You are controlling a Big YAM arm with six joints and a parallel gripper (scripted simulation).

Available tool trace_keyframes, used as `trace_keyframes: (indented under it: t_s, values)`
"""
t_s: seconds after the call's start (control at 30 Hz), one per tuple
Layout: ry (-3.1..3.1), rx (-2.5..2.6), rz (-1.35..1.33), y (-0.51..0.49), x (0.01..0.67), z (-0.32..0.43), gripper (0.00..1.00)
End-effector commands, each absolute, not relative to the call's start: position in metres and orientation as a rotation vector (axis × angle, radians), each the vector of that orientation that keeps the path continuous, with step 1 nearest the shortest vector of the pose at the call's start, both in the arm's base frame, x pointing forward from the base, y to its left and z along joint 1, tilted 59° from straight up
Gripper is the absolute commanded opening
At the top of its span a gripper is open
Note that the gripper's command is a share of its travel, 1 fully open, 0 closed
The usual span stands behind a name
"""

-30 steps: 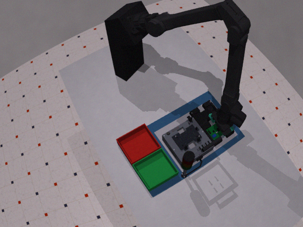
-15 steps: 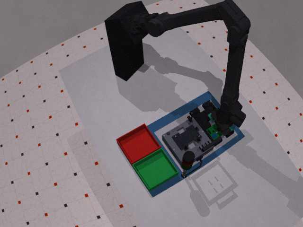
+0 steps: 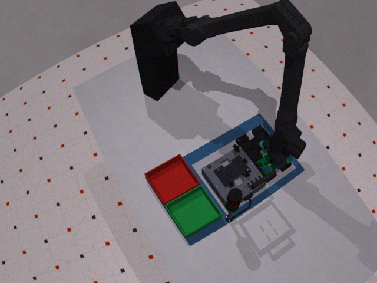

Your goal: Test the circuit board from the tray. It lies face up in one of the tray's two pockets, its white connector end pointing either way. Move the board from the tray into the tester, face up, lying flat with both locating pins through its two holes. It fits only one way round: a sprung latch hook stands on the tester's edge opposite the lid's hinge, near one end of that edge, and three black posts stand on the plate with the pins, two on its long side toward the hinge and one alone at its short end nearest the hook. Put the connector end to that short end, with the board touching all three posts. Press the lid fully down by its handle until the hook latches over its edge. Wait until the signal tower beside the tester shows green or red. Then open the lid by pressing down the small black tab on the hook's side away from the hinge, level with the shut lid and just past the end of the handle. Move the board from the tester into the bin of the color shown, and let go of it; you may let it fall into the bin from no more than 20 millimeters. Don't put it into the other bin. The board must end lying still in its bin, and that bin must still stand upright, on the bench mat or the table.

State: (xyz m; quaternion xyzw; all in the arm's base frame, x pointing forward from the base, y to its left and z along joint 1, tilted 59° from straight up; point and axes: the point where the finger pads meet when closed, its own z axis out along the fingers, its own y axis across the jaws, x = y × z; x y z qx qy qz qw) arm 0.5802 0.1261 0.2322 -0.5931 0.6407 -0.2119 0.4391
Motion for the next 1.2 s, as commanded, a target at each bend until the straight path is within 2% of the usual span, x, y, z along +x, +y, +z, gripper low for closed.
trace_keyframes:
  t_s: [0.0, 0.63, 0.73, 0.77, 1.17]
  values:
    - [1.552, -1.451, -0.531, 0.136, 0.575, 0.252, 0.92]
    - [1.567, -1.463, -0.522, 0.141, 0.594, 0.233, 0.92]
    - [1.564, -1.461, -0.523, 0.141, 0.594, 0.235, 0.92]
    - [1.539, -1.442, -0.539, 0.140, 0.590, 0.256, 0.92]
    - [1.551, -1.451, -0.532, 0.141, 0.592, 0.245, 0.92]
